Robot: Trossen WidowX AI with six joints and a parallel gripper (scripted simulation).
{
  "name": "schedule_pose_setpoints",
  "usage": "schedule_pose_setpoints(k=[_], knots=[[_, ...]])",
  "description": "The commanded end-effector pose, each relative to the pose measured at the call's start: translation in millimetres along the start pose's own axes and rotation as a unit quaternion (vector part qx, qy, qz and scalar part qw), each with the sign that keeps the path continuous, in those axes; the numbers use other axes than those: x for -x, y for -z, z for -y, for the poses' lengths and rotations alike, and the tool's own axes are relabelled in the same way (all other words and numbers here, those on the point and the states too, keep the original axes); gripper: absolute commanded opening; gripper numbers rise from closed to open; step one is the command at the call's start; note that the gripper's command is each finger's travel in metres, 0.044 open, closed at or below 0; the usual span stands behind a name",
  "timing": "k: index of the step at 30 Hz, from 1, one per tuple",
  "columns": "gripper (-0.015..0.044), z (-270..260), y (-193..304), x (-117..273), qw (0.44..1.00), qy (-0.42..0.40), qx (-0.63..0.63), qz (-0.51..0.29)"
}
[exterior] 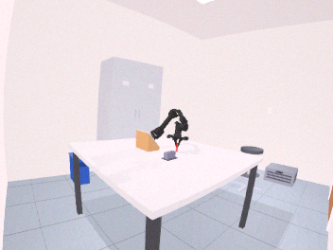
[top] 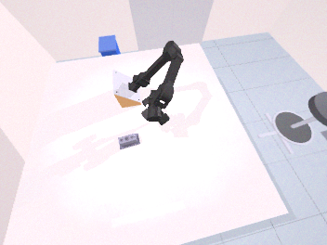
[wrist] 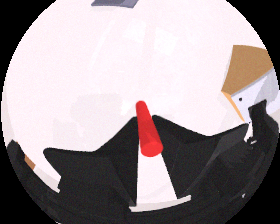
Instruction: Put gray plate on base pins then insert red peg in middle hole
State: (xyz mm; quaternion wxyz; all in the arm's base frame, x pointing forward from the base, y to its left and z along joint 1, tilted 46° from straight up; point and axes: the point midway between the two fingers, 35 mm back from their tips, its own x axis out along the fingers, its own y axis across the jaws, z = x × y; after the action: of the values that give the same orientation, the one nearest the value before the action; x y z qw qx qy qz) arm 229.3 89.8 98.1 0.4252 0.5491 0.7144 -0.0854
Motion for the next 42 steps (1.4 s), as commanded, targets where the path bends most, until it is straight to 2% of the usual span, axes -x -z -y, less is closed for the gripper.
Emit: schedule_pose_setpoints(k=[1, 20, 21, 42], knots=[[0.0, -2, -3, 12, 1.0, -0.002, 0.001, 0.005], [0.0, -5, -6, 72, 1.0, -0.001, 0.001, 0.006], [0.0, -5, -5, 63, 1.0, -0.001, -0.001, 0.004], [0.0, -17, -64, 69, 1.0, -0.003, 0.015, 0.008]])
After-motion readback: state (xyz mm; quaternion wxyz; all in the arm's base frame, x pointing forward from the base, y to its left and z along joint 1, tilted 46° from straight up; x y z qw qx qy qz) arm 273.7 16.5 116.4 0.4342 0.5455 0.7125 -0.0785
